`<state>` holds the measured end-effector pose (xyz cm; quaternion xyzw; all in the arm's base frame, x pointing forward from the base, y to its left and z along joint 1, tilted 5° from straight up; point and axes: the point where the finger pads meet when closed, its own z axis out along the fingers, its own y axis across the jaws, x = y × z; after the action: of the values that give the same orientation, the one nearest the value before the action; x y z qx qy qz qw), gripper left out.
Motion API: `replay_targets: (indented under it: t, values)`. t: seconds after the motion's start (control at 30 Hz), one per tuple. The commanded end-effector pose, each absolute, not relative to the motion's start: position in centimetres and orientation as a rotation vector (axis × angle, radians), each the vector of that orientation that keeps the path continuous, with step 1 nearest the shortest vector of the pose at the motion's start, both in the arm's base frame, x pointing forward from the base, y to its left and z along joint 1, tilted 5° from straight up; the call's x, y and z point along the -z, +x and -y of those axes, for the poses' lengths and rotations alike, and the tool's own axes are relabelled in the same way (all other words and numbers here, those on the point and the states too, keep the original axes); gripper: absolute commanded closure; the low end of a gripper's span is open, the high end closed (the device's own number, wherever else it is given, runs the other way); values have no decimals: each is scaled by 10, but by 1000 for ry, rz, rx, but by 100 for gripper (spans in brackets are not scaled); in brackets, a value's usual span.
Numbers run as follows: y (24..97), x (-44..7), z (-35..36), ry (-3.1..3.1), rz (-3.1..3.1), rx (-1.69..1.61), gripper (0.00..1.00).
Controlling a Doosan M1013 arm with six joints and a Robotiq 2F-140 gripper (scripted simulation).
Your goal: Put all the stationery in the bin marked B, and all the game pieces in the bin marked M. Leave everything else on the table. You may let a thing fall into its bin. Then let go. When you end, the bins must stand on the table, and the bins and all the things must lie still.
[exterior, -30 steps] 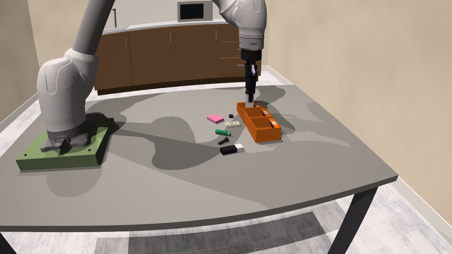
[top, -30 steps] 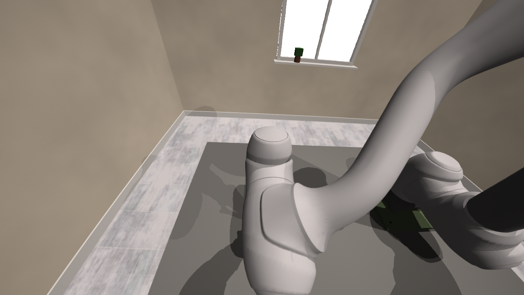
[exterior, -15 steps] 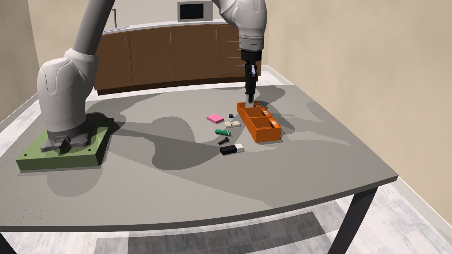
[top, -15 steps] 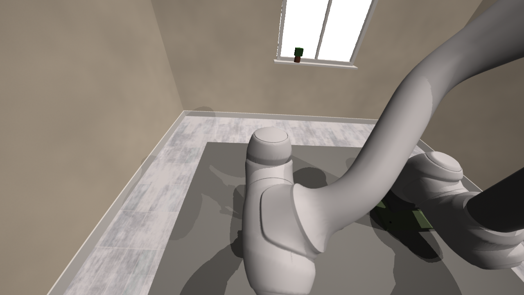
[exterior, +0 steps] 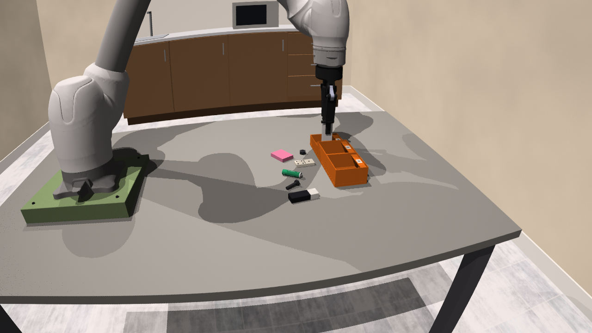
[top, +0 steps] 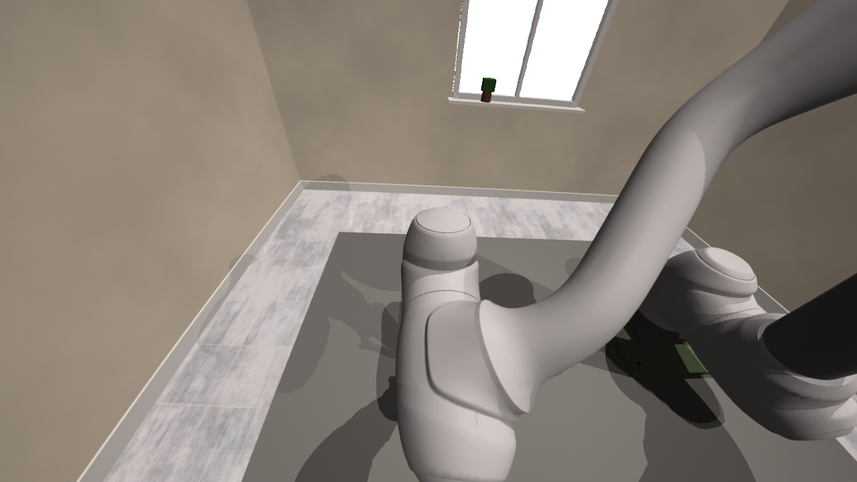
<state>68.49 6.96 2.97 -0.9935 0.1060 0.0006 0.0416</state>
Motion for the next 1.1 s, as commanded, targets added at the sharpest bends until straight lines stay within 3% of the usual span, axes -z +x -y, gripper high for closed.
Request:
replay_targets:
  t: [0.0, 1.07]
  values:
    - [685, -30, -70, -3041, -324, -2, 95]
    - [685, -51, -68, -3041, -324, -2, 95]
